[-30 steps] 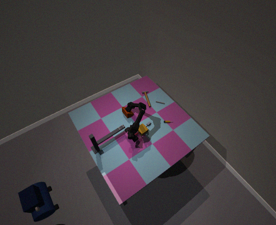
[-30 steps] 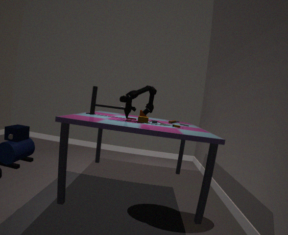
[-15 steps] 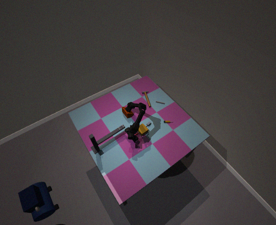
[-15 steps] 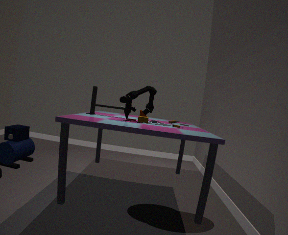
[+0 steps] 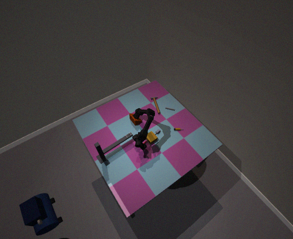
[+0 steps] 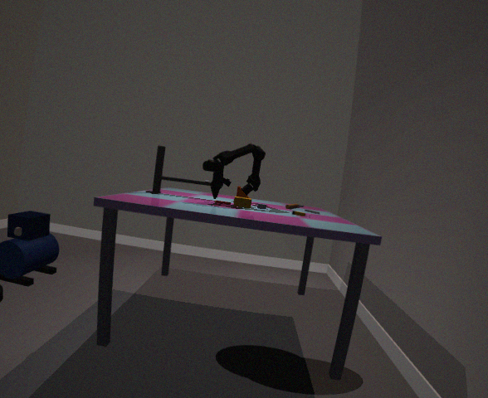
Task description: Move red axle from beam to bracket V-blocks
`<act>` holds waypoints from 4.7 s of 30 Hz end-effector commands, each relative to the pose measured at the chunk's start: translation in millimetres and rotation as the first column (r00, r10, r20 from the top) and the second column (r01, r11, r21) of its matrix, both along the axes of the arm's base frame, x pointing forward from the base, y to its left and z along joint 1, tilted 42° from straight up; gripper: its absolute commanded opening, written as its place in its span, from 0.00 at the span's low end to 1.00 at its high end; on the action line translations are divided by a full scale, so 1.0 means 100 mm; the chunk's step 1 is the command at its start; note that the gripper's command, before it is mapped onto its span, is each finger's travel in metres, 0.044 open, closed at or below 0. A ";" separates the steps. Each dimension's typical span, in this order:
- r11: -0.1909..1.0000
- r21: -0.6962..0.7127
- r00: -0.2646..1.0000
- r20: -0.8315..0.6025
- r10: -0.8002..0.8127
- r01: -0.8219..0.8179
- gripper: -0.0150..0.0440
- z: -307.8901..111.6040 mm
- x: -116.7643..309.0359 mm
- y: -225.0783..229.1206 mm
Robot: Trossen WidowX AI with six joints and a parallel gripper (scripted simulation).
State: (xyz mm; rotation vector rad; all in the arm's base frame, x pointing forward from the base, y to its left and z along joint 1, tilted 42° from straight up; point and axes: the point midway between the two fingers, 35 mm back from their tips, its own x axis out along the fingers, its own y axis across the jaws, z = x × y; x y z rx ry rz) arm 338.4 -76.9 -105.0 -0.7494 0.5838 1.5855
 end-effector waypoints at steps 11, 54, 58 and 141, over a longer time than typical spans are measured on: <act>1.000 -0.008 1.000 0.012 0.004 -0.003 1.00 0.19 0.03 -0.17; 1.000 -0.004 1.000 0.022 0.016 -0.016 1.00 0.36 -0.04 0.32; 1.000 -0.004 1.000 0.022 0.016 -0.016 1.00 0.31 -0.04 0.37; 1.000 -0.023 1.000 0.008 0.000 0.000 0.25 0.91 -0.25 -0.79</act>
